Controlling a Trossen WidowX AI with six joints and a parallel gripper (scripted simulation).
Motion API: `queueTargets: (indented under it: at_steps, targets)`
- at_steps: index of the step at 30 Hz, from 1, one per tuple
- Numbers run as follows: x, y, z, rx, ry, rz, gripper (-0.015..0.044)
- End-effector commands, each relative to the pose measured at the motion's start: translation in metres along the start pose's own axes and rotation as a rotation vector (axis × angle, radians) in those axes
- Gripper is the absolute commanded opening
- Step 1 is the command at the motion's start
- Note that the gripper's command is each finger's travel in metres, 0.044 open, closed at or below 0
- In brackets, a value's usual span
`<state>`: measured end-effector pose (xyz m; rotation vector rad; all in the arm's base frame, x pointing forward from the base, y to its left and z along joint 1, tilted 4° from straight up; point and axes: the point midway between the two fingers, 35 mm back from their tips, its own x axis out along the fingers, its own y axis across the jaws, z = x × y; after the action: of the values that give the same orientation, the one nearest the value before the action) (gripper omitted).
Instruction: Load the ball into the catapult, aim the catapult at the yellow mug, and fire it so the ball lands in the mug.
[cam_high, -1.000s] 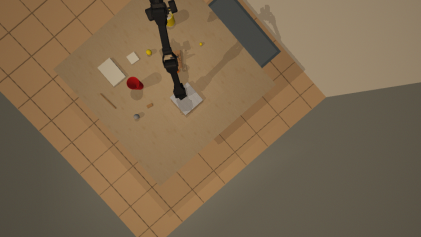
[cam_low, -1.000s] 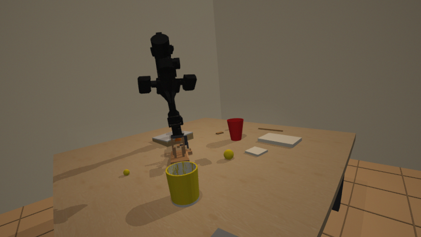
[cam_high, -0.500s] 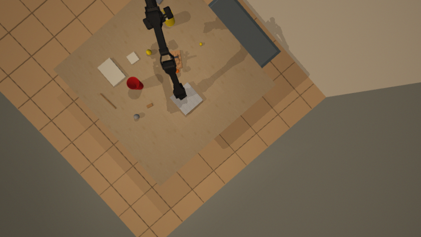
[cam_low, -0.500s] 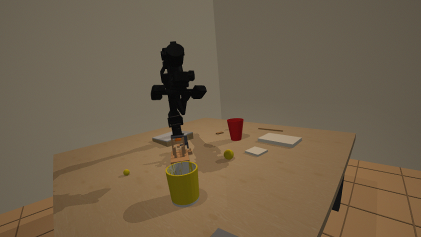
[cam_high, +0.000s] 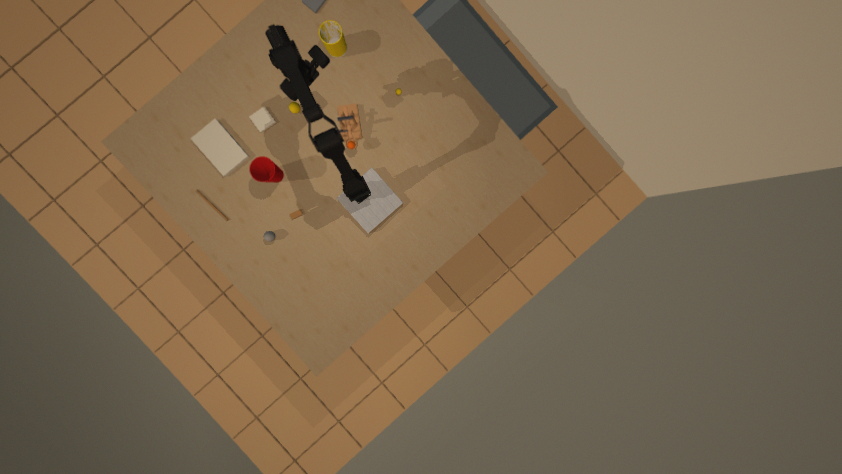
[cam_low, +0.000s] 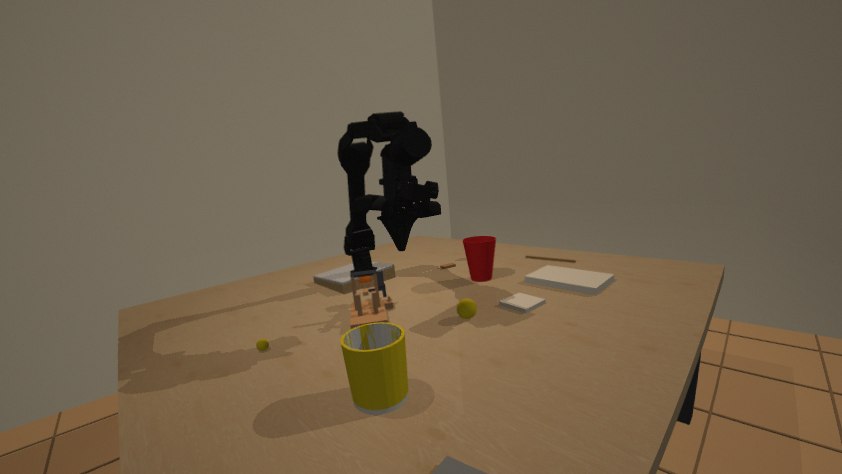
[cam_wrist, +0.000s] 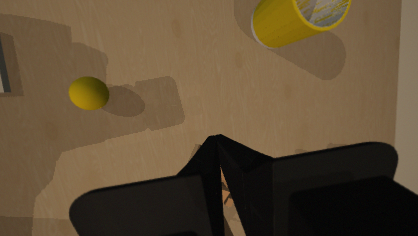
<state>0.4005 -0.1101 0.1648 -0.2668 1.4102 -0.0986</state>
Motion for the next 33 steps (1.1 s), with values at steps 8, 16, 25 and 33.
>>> queueTargets:
  at_steps: [8,16,25,33]
  targets:
    - [0.01,0.051,-0.049,-0.265,0.212,-0.02,0.0]
    - [0.013,0.078,-0.088,-0.47,0.365,-0.041,0.0]
    - [0.011,0.099,-0.132,-0.712,0.535,-0.075,0.0]
    - [0.005,0.108,-0.169,-0.933,0.685,-0.113,0.0]
